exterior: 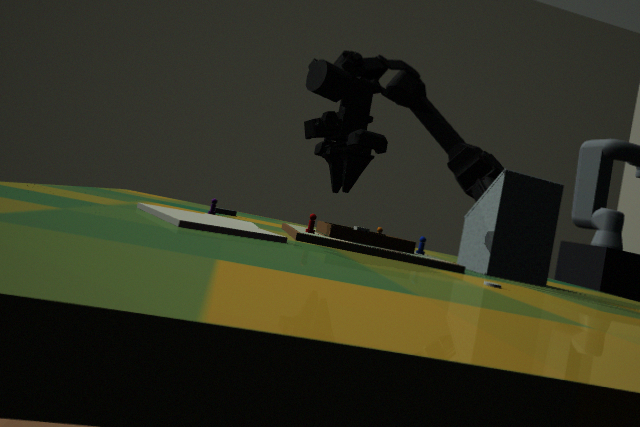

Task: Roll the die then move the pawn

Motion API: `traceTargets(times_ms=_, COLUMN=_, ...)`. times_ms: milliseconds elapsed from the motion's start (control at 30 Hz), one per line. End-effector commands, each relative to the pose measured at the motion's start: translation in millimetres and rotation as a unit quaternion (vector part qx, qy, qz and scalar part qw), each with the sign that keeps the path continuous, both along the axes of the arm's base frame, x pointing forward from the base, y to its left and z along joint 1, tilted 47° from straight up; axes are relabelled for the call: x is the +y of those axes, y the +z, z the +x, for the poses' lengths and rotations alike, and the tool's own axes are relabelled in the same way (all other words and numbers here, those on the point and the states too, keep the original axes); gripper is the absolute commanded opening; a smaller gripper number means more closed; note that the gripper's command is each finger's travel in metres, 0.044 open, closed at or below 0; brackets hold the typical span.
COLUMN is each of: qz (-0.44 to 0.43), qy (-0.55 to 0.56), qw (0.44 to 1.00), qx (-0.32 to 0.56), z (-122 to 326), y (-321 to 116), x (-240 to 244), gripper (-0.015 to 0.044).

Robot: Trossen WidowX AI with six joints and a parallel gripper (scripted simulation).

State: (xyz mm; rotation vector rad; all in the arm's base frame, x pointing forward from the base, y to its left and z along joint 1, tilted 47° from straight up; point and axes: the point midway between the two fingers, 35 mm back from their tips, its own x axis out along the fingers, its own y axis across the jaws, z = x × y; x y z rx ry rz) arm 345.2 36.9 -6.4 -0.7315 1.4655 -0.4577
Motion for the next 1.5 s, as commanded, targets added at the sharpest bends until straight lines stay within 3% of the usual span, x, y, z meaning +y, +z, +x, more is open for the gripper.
traceTargets(times_ms=0, qz=0.018, qy=-0.291, qw=0.908, qx=-0.300, z=43, y=-23, x=7, gripper=0.0200)
traceTargets(times_ms=700, qz=0.020, qy=-0.306, qw=0.898, qx=-0.315, z=45, y=-21, x=4, gripper=0.0200)
traceTargets(times_ms=1467, qz=0.019, qy=-0.306, qw=0.898, qx=-0.315, z=49, y=-49, x=-25, gripper=0.0200)
